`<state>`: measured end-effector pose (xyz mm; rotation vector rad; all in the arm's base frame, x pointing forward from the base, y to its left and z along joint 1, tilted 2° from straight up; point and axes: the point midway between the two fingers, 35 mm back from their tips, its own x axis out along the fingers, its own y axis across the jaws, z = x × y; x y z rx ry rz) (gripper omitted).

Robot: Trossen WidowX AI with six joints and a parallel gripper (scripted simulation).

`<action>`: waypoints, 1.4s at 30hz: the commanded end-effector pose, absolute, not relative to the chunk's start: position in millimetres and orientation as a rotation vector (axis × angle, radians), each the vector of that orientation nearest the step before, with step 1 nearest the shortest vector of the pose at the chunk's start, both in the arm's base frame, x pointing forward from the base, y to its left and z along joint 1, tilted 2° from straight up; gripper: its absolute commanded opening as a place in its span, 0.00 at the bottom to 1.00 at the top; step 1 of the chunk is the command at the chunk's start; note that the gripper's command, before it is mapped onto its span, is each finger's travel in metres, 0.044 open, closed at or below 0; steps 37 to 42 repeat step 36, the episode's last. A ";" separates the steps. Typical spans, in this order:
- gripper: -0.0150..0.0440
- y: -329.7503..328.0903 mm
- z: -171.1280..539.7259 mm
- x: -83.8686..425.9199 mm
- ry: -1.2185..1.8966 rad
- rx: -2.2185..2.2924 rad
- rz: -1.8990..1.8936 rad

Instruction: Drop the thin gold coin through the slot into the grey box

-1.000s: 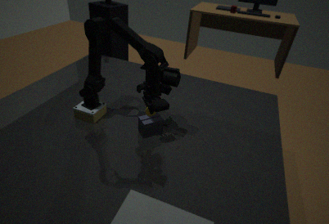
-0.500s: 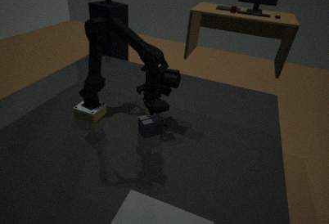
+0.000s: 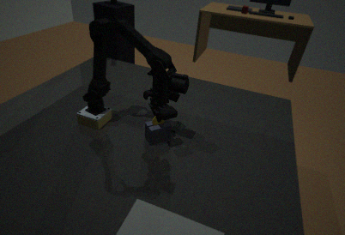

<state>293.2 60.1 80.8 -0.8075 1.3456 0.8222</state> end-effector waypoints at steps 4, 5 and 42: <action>0.53 60.0 81.2 293.3 1.345 -0.808 0.822; 0.53 60.0 81.2 293.3 1.345 -0.808 0.822; 1.00 56.9 141.7 285.8 1.354 -0.805 0.825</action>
